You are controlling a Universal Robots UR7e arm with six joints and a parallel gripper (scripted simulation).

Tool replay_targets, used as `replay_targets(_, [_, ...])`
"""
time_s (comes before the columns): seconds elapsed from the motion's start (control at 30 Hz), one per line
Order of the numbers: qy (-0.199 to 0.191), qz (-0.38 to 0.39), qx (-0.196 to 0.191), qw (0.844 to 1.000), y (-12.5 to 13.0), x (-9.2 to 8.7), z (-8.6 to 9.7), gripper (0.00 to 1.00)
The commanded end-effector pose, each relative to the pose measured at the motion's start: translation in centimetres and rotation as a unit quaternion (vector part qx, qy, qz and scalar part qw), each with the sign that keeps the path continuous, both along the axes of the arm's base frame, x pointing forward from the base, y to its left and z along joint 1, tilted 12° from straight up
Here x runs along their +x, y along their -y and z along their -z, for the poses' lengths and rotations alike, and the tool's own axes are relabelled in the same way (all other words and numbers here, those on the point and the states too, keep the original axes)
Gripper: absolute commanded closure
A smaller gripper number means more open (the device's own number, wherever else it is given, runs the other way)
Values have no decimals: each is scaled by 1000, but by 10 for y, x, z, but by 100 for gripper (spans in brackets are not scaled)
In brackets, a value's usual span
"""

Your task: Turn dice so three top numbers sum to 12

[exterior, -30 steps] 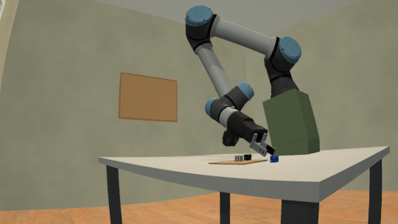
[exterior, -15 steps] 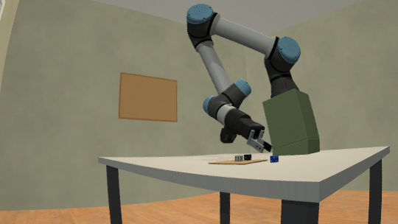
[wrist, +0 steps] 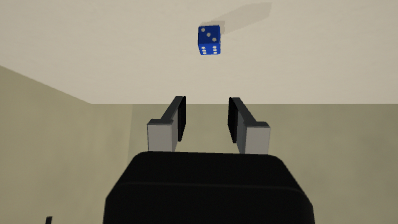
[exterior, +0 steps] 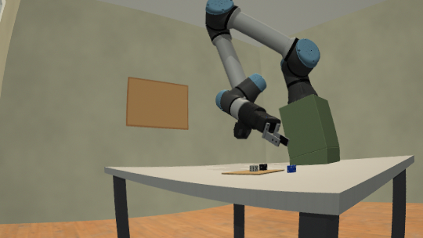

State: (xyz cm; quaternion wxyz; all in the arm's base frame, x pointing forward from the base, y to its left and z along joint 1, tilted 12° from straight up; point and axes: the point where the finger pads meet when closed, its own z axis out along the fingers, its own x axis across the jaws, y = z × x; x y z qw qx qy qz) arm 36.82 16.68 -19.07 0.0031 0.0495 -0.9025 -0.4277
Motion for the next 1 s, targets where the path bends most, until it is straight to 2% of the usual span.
replay_targets(0.0, [0, 0, 0, 1000, -1, 0, -11, 30])
replay_targets(0.33, [0, -1, -8, 1000, -2, -1, -11, 30])
replay_targets(0.6, [5, 1, -59, 998, -8, -1, -13, 30])
replay_targets(0.67, [5, 1, -59, 998, -8, -1, -13, 30])
replay_targets(0.97, [16, 5, -184, 983, -22, -3, -19, 30])
